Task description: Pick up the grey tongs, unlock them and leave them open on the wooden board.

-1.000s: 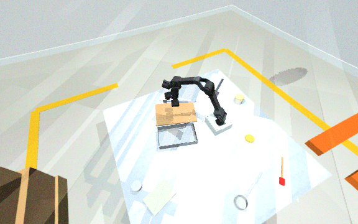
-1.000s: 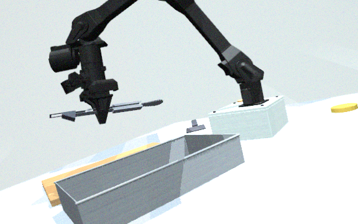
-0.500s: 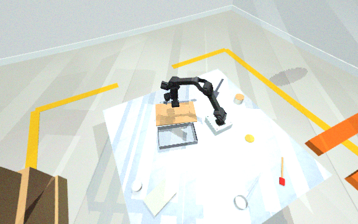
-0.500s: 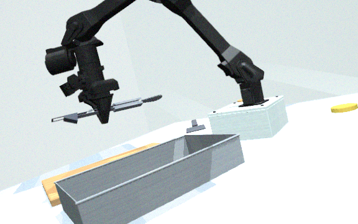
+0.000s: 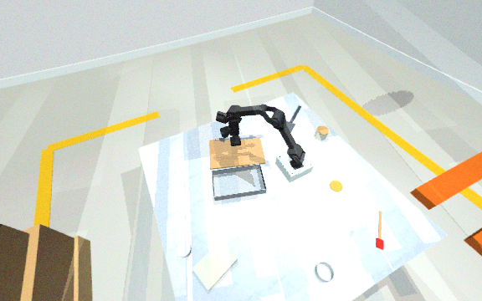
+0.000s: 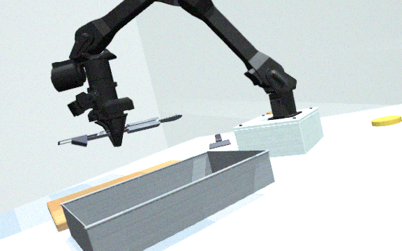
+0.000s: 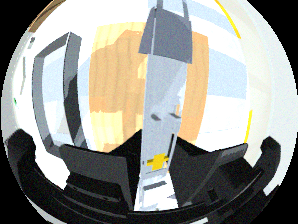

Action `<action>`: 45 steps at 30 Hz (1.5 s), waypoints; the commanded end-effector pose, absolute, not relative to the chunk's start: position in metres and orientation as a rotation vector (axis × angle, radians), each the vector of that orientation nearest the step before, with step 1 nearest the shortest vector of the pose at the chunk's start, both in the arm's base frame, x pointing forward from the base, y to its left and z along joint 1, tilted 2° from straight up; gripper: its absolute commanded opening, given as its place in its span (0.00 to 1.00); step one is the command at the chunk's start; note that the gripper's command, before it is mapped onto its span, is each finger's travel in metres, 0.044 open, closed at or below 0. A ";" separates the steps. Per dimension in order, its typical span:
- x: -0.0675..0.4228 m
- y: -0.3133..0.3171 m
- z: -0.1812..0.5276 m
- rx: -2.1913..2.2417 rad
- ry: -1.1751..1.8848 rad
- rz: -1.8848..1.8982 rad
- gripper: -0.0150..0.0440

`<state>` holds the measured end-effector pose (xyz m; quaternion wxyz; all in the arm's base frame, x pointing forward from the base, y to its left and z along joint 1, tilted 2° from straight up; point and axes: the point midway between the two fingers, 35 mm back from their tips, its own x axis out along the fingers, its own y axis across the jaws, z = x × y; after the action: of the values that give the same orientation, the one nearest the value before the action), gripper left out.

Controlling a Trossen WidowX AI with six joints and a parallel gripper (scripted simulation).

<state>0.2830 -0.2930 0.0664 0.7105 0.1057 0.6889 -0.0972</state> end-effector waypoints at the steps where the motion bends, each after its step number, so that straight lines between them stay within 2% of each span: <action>1: 0.282 -0.293 0.059 0.230 1.534 -0.215 0.00; 41: 0.282 -0.291 0.003 0.230 1.534 -0.215 0.00; 45: 0.283 -0.291 0.005 0.232 1.529 -0.213 0.18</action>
<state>0.2829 -0.2908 0.0048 0.7104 0.1047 0.6893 -0.0958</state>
